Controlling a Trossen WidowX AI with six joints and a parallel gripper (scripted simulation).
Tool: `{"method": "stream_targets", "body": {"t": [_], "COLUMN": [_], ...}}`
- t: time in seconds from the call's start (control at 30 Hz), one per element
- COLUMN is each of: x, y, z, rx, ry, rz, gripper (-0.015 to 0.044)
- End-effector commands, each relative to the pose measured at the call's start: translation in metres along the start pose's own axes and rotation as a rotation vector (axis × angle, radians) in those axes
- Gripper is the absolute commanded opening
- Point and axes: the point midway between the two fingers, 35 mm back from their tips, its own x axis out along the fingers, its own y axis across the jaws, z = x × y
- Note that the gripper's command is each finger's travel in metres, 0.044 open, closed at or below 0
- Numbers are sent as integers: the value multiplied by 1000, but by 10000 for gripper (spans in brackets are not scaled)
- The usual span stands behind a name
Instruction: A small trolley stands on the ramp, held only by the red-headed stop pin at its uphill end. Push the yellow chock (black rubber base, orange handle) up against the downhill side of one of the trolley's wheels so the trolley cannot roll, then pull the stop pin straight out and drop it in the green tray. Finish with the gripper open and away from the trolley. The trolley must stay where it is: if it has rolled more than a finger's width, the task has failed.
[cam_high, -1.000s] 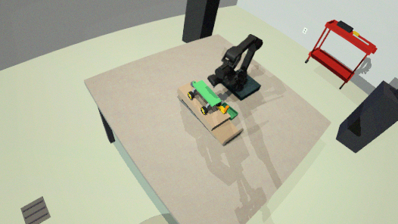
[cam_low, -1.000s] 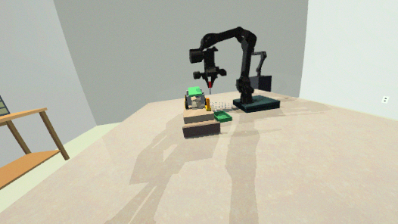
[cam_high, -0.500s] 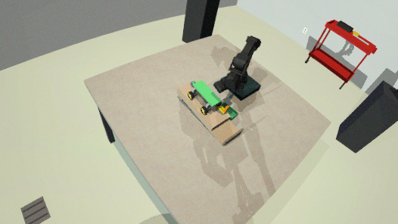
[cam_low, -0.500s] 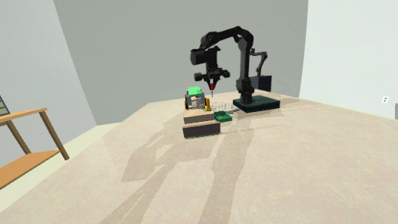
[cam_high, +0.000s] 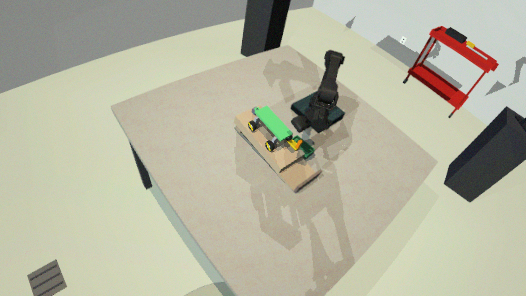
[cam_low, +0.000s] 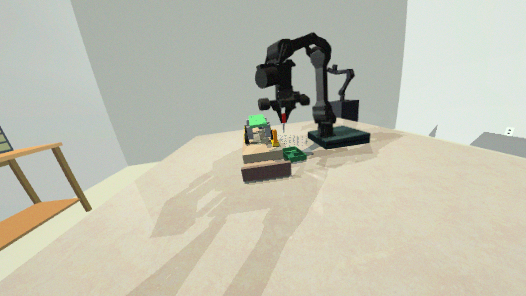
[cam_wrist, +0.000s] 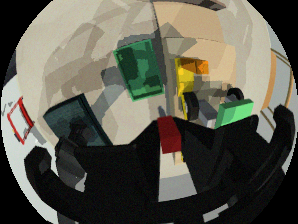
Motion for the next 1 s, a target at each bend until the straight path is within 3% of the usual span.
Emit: {"method": "stream_targets", "body": {"t": [0.0,0.27,0.97], "x": [-2,-3,-2], "y": [2,3,5], "z": [18,22,18], "rx": [2,-38,-686], "ry": [-3,-11,-105], "rz": [5,2,-92], "gripper": [0,0,0]}}
